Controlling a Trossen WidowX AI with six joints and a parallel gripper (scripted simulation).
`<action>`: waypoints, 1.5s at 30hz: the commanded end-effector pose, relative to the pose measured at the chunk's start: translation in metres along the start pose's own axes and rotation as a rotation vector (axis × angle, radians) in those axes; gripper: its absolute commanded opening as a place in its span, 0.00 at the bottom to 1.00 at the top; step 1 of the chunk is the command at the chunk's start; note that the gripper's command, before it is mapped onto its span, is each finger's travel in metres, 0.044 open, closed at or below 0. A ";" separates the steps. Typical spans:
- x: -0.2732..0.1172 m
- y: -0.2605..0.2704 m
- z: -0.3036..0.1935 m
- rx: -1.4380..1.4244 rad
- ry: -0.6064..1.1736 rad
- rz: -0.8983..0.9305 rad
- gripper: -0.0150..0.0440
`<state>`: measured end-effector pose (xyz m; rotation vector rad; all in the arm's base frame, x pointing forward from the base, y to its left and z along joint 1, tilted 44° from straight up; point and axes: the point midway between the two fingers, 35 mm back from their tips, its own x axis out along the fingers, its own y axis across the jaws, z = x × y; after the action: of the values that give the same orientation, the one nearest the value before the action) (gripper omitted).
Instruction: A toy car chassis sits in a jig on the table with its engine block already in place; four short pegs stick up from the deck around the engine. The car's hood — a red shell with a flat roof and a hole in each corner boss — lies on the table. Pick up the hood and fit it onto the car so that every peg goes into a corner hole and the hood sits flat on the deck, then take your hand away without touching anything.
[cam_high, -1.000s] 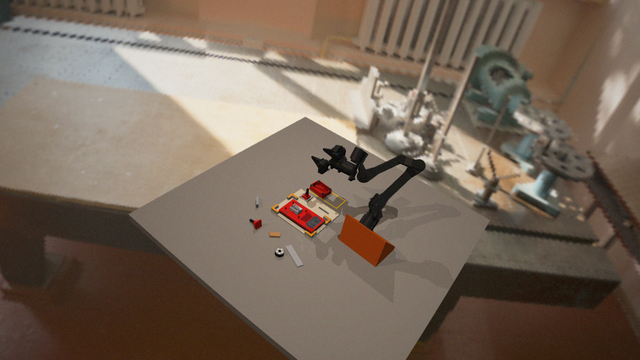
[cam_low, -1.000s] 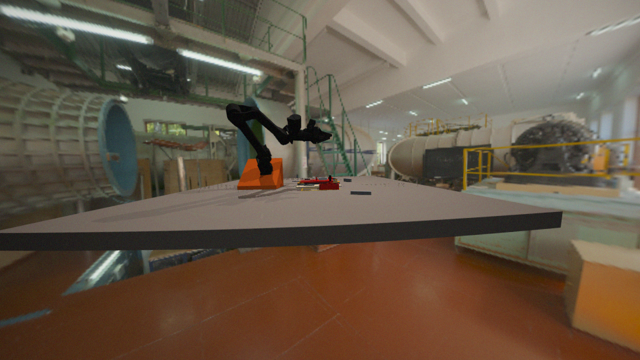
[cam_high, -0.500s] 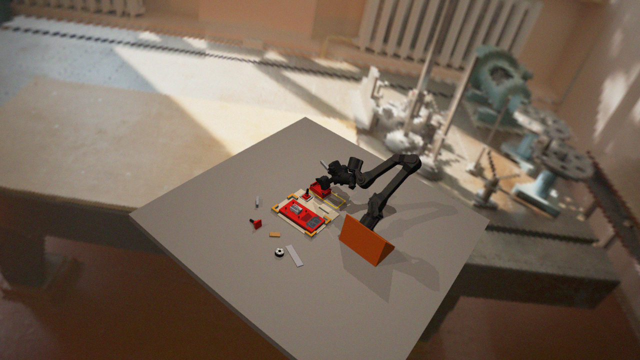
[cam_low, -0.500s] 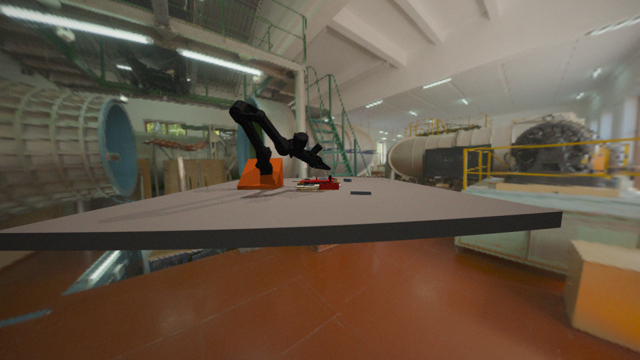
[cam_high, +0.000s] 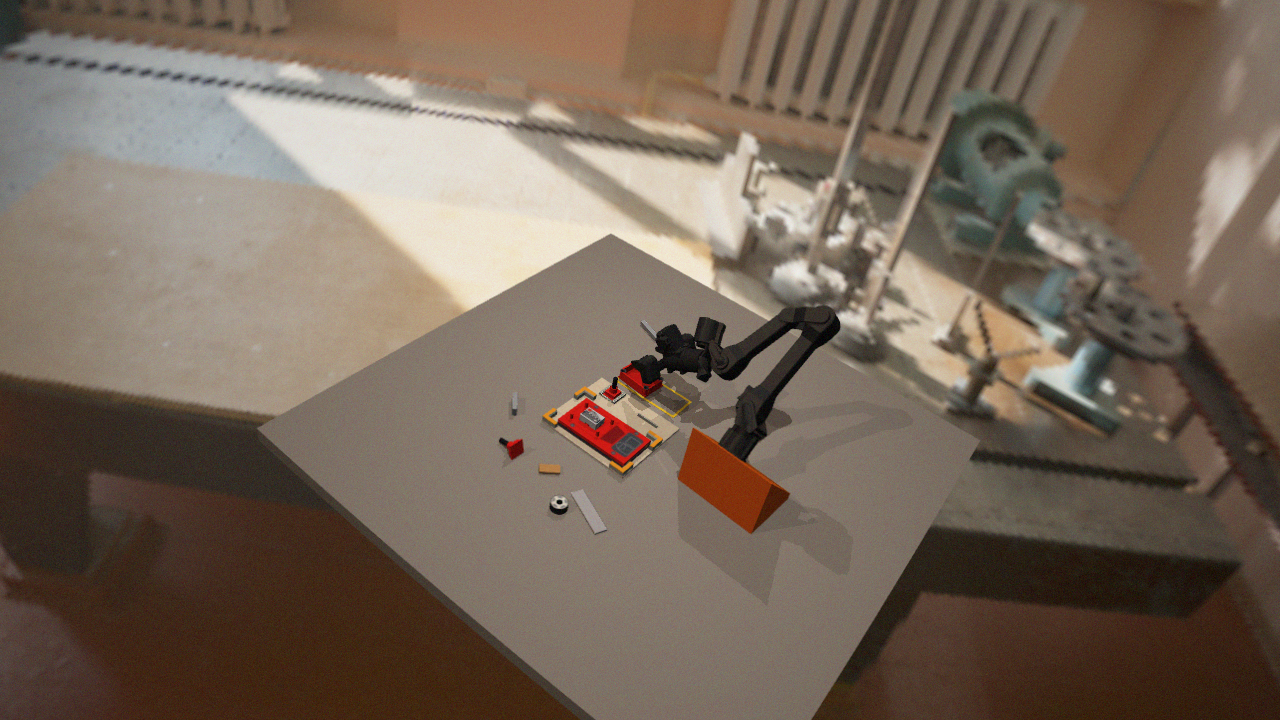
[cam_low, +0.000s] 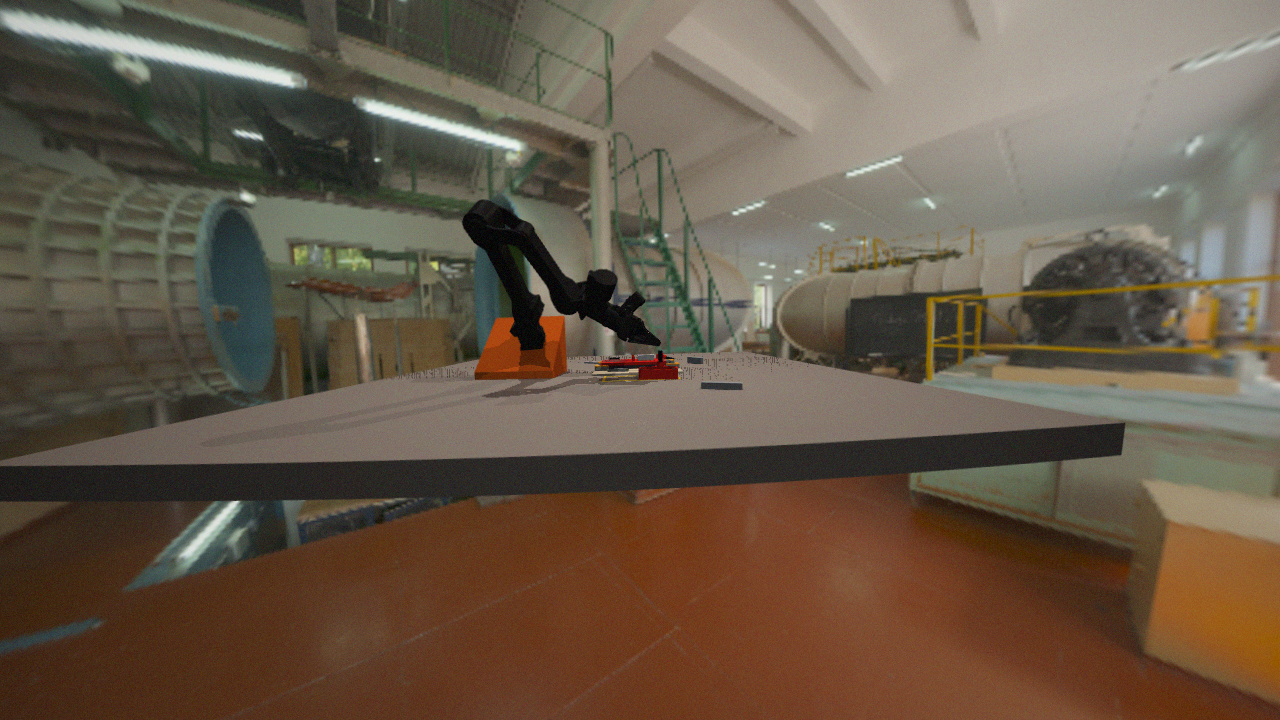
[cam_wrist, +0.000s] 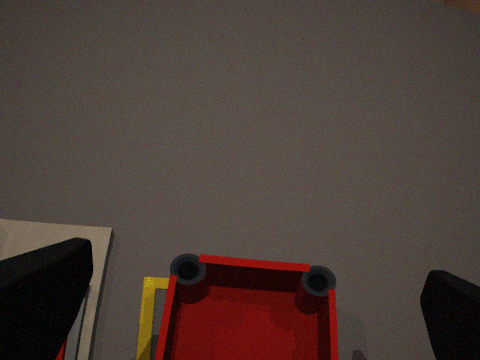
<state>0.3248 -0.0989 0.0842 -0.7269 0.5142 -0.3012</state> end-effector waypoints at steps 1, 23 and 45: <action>0.002 0.001 -0.003 -0.005 0.000 0.004 1.00; 0.011 0.000 -0.017 -0.004 -0.002 0.002 1.00; 0.019 -0.001 -0.032 -0.004 -0.004 0.000 1.00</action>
<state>0.3242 -0.1242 0.0605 -0.7274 0.5099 -0.3034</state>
